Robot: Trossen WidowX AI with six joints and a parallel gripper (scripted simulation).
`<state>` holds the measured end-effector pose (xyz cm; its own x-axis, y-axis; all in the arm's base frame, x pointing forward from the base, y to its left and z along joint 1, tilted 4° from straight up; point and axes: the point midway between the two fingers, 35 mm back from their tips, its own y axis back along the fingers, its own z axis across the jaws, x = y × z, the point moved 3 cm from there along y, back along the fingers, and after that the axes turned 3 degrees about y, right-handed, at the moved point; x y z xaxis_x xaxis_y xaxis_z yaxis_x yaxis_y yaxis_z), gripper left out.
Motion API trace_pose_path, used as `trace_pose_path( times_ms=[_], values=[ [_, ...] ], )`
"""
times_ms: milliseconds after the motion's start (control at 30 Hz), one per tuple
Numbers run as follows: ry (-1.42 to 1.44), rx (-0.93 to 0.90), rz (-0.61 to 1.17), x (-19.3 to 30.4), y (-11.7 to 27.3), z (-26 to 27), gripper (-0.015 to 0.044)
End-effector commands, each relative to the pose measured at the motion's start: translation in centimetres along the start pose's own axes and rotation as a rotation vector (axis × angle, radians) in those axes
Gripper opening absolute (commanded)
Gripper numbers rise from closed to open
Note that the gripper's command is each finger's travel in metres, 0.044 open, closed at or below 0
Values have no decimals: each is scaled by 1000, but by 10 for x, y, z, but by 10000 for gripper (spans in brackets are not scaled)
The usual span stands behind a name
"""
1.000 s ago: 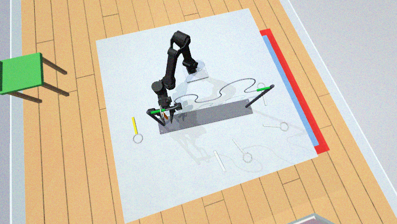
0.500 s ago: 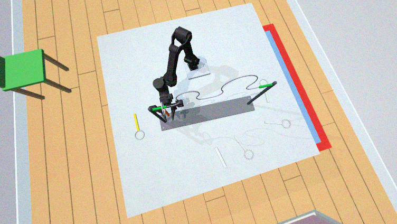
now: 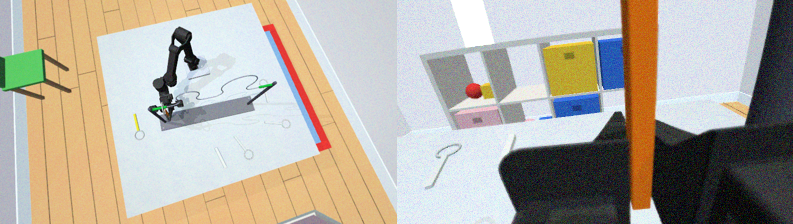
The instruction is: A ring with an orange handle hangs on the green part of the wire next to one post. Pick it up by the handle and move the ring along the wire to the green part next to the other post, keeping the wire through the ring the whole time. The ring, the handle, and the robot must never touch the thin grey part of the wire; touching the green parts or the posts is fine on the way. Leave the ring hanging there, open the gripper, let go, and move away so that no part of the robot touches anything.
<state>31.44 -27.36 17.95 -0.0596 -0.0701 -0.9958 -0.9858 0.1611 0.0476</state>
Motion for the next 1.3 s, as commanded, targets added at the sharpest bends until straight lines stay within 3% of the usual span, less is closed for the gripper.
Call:
trace_pose_path(
  times_ms=[0, 1267],
  values=[
    [1, 0, 0, 0, 0, 0, -150],
    [-2, 3, 1, -21, 0, 8, -150]
  ],
)
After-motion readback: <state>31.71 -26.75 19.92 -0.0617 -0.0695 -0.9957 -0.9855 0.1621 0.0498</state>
